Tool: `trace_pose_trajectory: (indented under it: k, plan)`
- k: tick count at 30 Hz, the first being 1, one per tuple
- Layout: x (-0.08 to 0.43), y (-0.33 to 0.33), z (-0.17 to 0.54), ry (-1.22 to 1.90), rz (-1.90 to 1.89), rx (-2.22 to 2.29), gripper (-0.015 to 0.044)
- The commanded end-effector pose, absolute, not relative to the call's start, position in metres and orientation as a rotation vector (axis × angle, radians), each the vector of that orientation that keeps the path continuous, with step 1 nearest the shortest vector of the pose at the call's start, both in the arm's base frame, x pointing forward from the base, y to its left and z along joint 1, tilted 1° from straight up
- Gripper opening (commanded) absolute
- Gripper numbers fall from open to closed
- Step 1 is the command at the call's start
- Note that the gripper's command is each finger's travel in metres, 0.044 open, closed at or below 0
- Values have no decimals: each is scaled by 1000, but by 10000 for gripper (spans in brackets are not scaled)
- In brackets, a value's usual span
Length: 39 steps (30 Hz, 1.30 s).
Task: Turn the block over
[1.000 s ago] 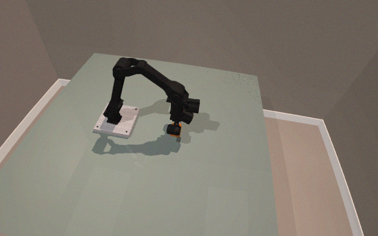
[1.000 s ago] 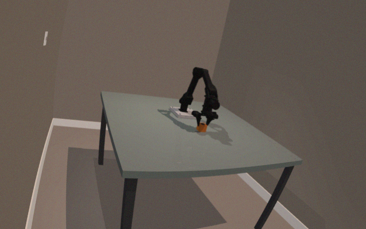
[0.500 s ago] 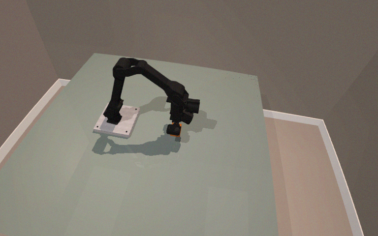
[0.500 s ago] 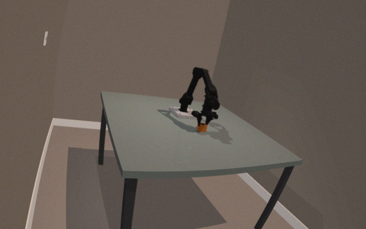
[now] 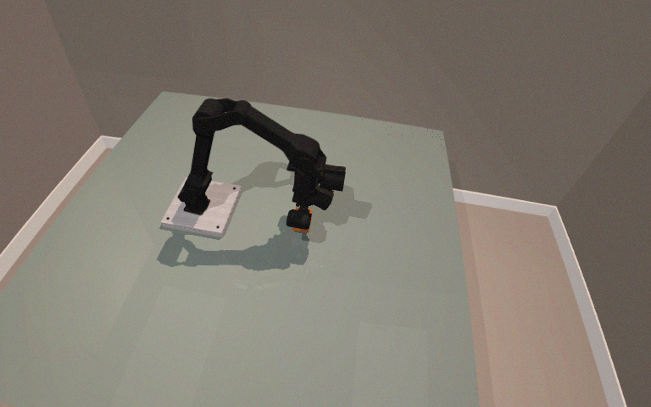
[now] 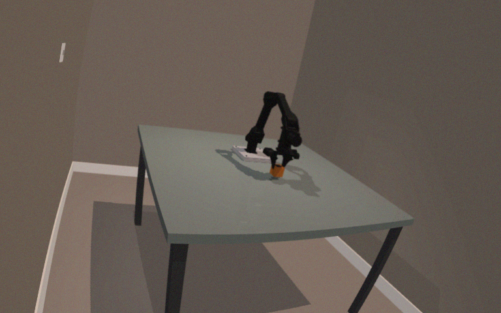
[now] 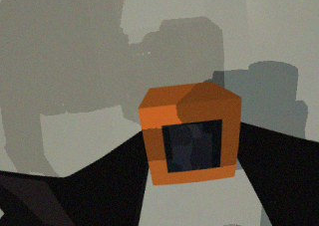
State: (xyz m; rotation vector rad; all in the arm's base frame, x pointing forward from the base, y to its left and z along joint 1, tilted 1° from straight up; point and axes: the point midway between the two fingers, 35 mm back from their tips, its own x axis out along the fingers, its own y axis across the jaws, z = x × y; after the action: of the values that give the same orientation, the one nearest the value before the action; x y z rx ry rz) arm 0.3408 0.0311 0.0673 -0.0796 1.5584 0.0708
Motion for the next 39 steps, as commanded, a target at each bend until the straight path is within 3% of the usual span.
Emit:
trace_pose_trajectory:
  k: [1,39]
  plan:
    - [342,31,75,1545,72,-83,0]
    - [337,30,69,1028,86,-58,0]
